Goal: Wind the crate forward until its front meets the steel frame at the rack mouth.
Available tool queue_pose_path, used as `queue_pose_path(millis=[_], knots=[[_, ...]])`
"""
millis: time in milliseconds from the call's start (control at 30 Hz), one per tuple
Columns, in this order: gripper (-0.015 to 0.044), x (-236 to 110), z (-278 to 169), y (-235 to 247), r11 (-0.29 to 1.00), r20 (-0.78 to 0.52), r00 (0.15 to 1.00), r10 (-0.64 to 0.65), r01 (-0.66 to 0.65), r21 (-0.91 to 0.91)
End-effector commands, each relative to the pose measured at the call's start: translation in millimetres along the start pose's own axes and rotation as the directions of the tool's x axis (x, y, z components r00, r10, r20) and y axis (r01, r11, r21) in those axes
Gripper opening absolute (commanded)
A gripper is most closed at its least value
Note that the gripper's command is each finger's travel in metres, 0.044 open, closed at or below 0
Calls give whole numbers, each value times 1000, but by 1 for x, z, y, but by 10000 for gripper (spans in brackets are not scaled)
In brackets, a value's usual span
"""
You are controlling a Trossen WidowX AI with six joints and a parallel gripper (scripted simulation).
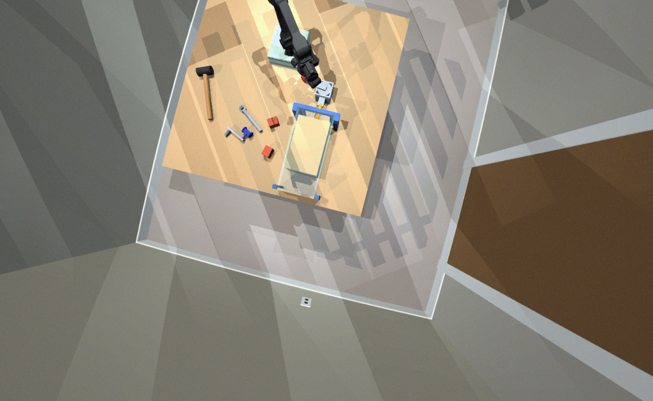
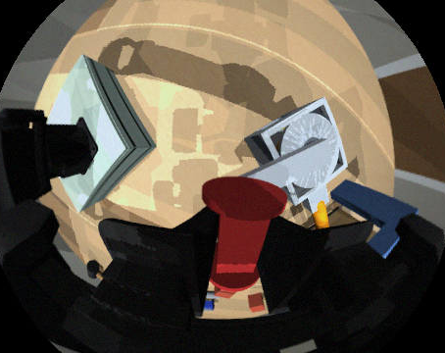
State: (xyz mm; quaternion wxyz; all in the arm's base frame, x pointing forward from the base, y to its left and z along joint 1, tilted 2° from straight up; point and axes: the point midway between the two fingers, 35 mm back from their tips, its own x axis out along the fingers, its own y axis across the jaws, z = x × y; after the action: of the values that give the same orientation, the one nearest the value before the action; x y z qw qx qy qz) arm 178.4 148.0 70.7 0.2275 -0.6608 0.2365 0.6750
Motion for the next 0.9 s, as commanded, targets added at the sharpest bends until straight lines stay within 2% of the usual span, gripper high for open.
queue_pose_path(millis=[0,867], knots=[[0,0,-13,-9,1000,-29,1000,-11,11,8],[0,-2,-39,-40,1000,-31,999,-13,14,8]])
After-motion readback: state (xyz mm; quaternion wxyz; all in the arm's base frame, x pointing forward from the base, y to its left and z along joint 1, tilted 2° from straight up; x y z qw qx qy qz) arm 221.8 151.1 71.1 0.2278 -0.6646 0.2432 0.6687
